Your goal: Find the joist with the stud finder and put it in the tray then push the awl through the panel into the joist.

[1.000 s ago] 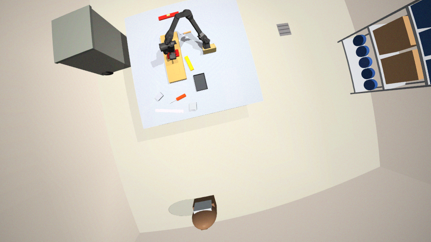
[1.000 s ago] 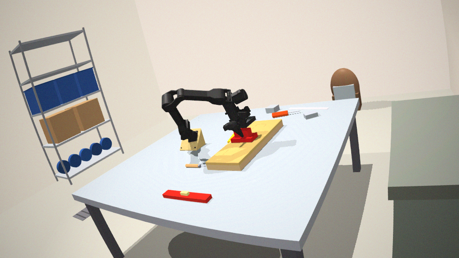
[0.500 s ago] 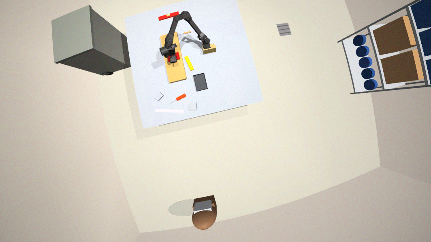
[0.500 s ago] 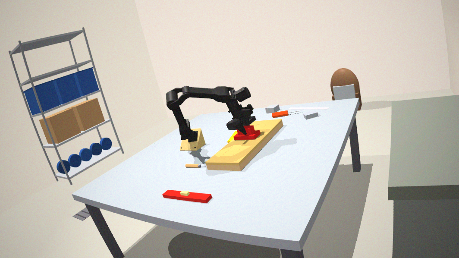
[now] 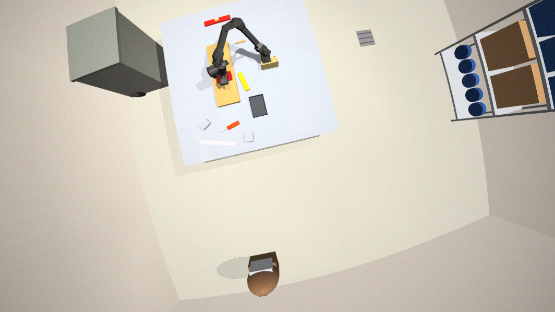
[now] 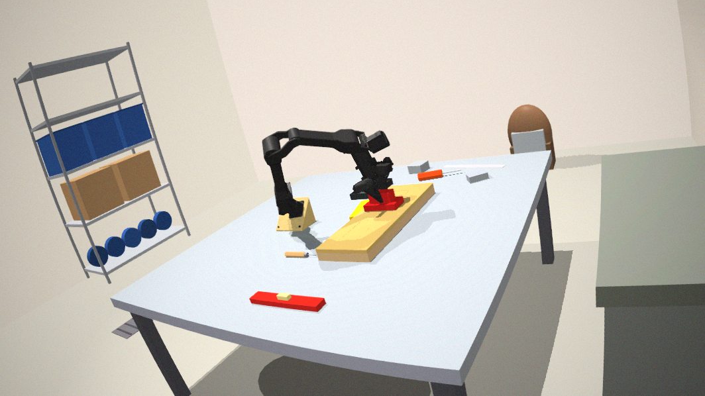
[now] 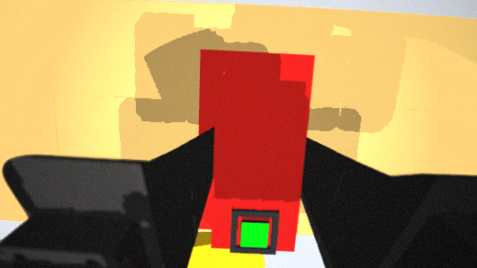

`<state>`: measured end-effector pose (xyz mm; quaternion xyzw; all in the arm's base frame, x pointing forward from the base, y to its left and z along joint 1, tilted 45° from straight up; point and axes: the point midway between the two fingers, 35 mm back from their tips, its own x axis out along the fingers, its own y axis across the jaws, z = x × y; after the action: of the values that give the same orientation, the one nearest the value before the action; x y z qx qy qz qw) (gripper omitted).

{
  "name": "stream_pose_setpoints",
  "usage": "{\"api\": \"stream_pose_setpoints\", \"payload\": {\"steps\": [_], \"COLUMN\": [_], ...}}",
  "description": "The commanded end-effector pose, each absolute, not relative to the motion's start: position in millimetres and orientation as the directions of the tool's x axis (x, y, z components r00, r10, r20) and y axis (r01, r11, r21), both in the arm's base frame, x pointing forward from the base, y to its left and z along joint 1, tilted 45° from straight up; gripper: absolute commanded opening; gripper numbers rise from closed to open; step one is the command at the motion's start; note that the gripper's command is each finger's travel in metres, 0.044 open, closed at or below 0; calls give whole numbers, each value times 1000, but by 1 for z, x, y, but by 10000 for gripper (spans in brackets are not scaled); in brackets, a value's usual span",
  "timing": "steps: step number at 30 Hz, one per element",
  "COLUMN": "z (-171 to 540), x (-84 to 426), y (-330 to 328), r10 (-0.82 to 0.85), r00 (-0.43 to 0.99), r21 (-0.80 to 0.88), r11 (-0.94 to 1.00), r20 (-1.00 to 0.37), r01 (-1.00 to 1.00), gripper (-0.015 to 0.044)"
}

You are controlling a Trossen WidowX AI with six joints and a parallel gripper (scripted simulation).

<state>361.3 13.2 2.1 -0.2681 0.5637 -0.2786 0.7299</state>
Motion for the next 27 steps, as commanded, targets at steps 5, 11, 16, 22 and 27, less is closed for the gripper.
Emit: {"api": "stream_pose_setpoints", "payload": {"steps": [5, 11, 16, 22, 27], "z": [-11, -20, -27, -36, -43], "x": [362, 364, 365, 366, 367], "y": [27, 36, 43, 52, 60], "r10": [-705, -704, -704, -703, -703], "r00": [209, 209, 209, 209, 210], "r21": [-702, -701, -701, -700, -700], "r11": [705, 706, 706, 707, 707], "r20": [-678, -678, -679, -679, -680], "r01": [100, 101, 101, 101, 101], "gripper": [0, 0, 0, 0, 0]}}
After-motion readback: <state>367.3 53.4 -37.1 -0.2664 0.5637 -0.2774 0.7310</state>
